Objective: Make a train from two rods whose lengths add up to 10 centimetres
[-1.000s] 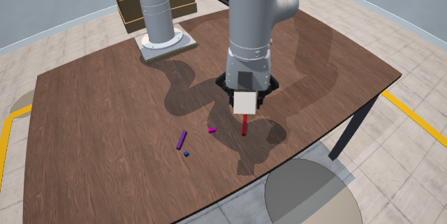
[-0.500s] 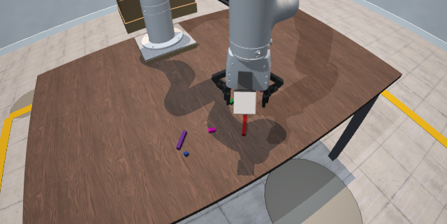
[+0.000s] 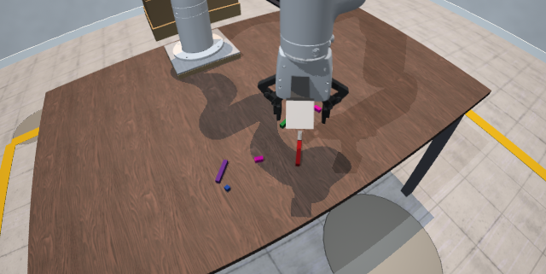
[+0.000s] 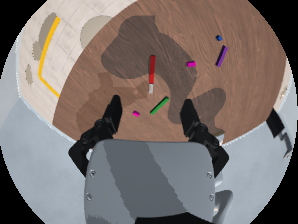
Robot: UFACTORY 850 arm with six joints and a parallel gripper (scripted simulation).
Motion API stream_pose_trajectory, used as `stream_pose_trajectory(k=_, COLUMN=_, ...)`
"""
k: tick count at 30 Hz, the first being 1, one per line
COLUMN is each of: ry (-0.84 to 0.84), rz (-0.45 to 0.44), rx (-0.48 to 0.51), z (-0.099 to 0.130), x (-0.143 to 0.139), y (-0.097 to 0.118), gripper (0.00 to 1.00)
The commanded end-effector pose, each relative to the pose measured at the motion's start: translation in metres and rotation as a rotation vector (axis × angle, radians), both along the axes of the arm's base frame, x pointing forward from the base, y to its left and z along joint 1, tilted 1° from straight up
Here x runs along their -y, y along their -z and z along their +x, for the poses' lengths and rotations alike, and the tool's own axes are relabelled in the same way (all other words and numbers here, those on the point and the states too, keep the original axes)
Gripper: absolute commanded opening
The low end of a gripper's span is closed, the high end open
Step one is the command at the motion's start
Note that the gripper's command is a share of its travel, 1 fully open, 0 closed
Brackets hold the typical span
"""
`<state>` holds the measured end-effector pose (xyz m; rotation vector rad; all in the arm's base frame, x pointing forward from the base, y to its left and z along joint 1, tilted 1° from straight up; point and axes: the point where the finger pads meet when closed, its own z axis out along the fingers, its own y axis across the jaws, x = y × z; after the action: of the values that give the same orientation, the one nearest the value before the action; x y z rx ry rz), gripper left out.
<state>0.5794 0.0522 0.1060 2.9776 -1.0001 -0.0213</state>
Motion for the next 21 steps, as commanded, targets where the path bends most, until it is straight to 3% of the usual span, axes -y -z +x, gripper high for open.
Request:
stream_pose_trajectory(k=1, ry=0.0, rz=0.0, rx=0.0, z=0.0, x=0.0, y=-0.015, gripper=1.0)
stream_pose_trajectory(k=11, ry=0.0, rz=0.0, rx=0.0, z=0.001, x=0.0, y=-0.058, gripper=1.0)
stream_pose_trajectory(k=21, ry=0.0, rz=0.0, rx=0.0, z=0.001, x=0.0, y=-0.063, gripper=1.0)
